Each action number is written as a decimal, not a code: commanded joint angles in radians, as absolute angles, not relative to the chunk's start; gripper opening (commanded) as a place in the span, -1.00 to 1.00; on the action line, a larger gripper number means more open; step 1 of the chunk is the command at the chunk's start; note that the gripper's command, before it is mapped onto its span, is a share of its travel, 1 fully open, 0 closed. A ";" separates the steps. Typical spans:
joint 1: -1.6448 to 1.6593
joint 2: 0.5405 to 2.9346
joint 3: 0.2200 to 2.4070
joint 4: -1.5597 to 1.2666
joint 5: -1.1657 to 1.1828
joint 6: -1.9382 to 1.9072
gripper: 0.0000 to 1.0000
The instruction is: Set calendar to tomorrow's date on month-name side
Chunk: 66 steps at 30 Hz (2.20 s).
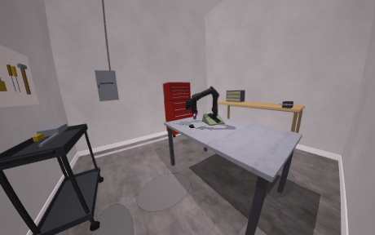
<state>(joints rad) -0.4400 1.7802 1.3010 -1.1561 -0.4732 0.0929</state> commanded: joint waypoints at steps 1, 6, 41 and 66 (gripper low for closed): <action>-0.458 1.791 1.321 -1.162 -0.472 0.267 -0.49; -0.473 1.825 1.352 -1.168 -0.471 0.437 -0.49; -0.537 1.967 1.486 -1.191 -0.468 1.165 -0.49; -0.504 1.981 1.417 -1.091 -0.471 1.218 -0.49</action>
